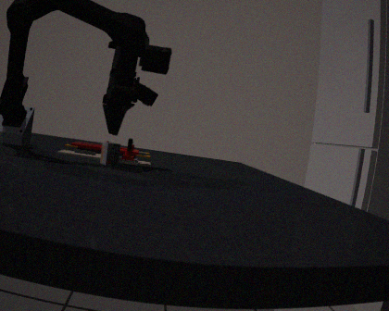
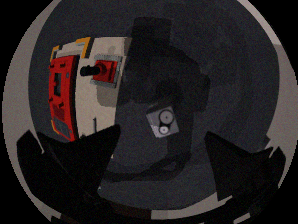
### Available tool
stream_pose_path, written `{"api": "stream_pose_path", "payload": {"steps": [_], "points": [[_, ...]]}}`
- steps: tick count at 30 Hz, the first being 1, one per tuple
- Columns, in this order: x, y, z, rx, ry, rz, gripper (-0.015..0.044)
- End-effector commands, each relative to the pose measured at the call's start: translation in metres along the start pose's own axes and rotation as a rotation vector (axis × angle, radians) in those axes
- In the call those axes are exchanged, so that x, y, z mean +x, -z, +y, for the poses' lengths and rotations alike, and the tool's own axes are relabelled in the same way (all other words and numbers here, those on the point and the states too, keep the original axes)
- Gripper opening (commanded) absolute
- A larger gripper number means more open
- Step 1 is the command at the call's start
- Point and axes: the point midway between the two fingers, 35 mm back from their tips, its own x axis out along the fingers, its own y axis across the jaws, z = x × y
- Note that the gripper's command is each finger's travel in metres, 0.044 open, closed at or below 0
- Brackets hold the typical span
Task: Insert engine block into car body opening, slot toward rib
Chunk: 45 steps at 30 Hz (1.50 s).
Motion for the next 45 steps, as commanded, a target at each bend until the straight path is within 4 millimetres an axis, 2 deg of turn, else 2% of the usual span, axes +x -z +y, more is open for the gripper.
{"api": "stream_pose_path", "payload": {"steps": [1, 29, 37, 41, 45], "points": [[-0.002, -0.001, 0.000, 0.138, -0.006, -0.001, 0.0440], [-0.011, 0.000, 0.000, 1.104, -0.007, 0.005, 0.0440], [-0.011, -0.001, 0.001, 1.127, -0.007, 0.005, 0.0440], [0.003, -0.001, 0.000, 1.127, -0.006, 0.005, 0.0440], [0.005, -0.001, 0.000, 1.127, -0.006, 0.005, 0.0440]]}}
